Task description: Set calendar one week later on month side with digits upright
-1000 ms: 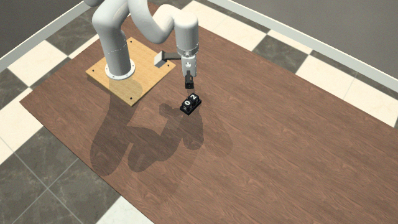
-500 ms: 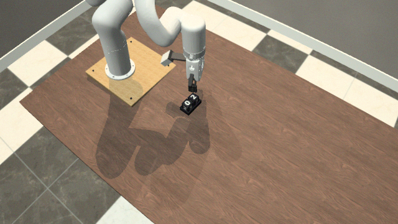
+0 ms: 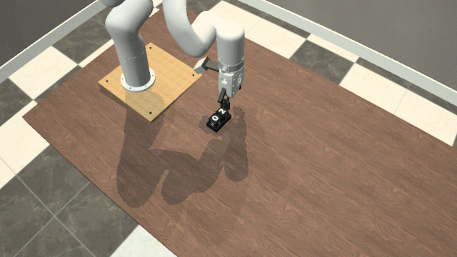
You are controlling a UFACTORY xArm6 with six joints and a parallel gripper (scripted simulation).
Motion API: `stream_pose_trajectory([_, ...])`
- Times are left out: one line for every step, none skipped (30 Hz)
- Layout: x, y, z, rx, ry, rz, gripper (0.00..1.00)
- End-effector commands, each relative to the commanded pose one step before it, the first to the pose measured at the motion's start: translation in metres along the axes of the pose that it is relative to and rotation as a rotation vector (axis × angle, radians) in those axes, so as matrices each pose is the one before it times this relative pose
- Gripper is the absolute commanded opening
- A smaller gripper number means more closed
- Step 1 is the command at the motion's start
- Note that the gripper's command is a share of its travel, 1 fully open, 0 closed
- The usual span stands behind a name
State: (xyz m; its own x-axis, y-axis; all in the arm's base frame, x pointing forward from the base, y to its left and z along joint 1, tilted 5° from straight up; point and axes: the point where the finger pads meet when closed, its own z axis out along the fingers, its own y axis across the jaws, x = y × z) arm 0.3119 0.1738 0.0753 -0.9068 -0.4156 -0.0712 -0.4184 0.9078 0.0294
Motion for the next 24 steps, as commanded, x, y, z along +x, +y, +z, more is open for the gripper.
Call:
stream_pose_trajectory([-0.00371,-0.00029,-0.00102,0.00202,-0.00312,0.09396,1.0])
stream_pose_trajectory([-0.00072,-0.00008,0.0,0.0,0.0,0.03997,1.0])
stream_pose_trajectory([-0.00072,-0.00006,0.0,0.0,0.0,0.03997,1.0])
stream_pose_trajectory([-0.00068,-0.00003,0.0,0.0,0.0,0.03751,1.0])
stream_pose_trajectory([-0.00624,0.00007,-0.00001,0.00001,0.0,0.012,1.0])
stream_pose_trajectory([-0.00758,0.00014,0.0,0.0,0.0,0.0,1.0])
stream_pose_trajectory([-0.0054,0.0001,0.0,0.0,0.0,0.0,1.0])
stream_pose_trajectory([-0.00321,0.00007,-0.00001,0.0,0.0,0.0,1.0])
stream_pose_trajectory([-0.00136,0.00002,0.0,0.0,0.0,0.0,1.0])
stream_pose_trajectory([-0.00022,0.0,0.0,0.0,0.0,0.0,1.0])
stream_pose_trajectory([-0.00001,0.0,0.0,0.0,0.0,0.00077,1.0])
stream_pose_trajectory([-0.00009,0.0,0.0,0.0,0.0,0.0048,1.0])
stream_pose_trajectory([-0.00021,0.0,0.0,0.0,0.0,0.01134,1.0])
stream_pose_trajectory([-0.00035,0.00001,0.0,0.0,0.0,0.01898,1.0])
stream_pose_trajectory([0.0,0.0,0.0,0.0,0.0,0.0,1.0])
stream_pose_trajectory([0.0,0.0,0.0,0.0,0.0,0.0,1.0])
stream_pose_trajectory([-0.00048,0.00003,0.0,0.0,0.0,0.02652,1.0])
stream_pose_trajectory([-0.0006,0.00005,0.0,0.0,0.0,0.03301,1.0])
stream_pose_trajectory([-0.00068,0.00008,0.0,0.0,0.0,0.03773,1.0])
stream_pose_trajectory([-0.00072,0.00011,0.0,0.0,0.0,0.04021,1.0])
stream_pose_trajectory([-0.00072,0.00014,0.0,0.0,0.0,0.04021,1.0])
stream_pose_trajectory([-0.00067,0.00015,0.0,0.0,0.0,0.03773,1.0])
stream_pose_trajectory([-0.0063,0.00177,-0.00001,0.00001,0.0,0.01049,1.0])
stream_pose_trajectory([-0.00715,0.00206,0.0,0.0,0.0,0.0,1.0])
